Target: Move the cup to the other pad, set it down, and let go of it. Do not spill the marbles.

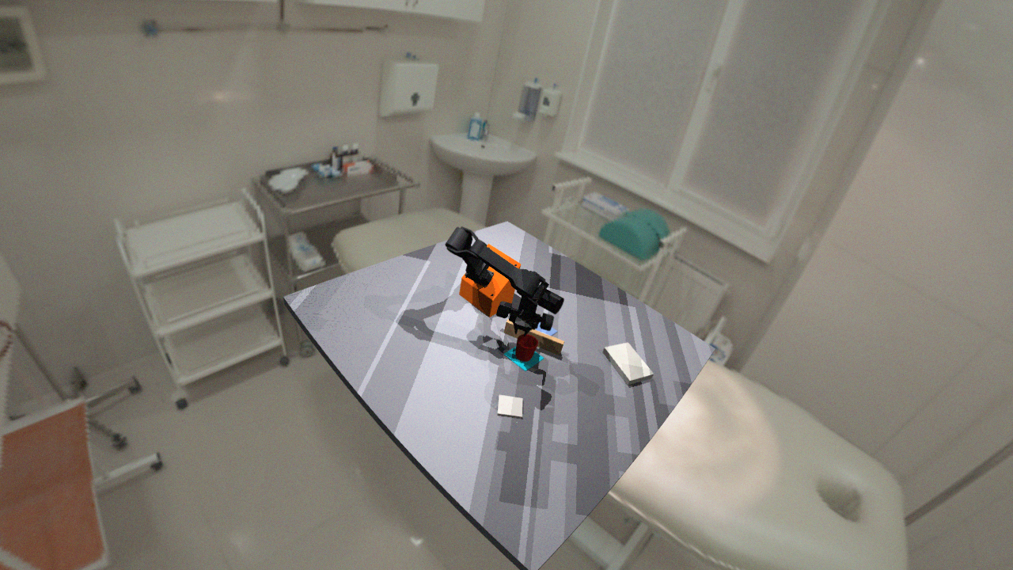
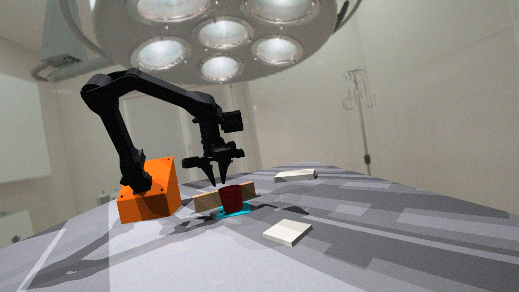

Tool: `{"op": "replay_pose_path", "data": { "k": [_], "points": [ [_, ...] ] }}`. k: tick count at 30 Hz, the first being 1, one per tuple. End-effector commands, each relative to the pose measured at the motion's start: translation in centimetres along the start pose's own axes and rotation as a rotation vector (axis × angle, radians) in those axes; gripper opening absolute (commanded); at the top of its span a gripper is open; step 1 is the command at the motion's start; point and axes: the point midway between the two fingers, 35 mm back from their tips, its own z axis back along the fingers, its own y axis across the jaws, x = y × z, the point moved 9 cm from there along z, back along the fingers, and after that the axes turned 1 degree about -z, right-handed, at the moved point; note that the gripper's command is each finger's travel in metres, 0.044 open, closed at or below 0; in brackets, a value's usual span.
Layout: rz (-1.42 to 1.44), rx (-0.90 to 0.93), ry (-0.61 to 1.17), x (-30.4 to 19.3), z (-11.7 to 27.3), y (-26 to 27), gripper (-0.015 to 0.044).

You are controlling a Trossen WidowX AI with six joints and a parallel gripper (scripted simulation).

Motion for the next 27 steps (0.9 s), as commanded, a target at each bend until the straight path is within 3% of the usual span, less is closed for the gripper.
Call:
{"op": "replay_pose_path", "data": {
  "k": [1, 12, 27],
  "points": [
    [0.0, 0.0, 0.0, 0.0, 0.0, 0.0, 0.0154],
    [0.0, 0.001, 0.001, 0.0, 0.6, 0.1, 0.044],
    [-0.004, 0.006, 0.002, -0.1, 6.4, -0.1, 0.044]
  ]
}}
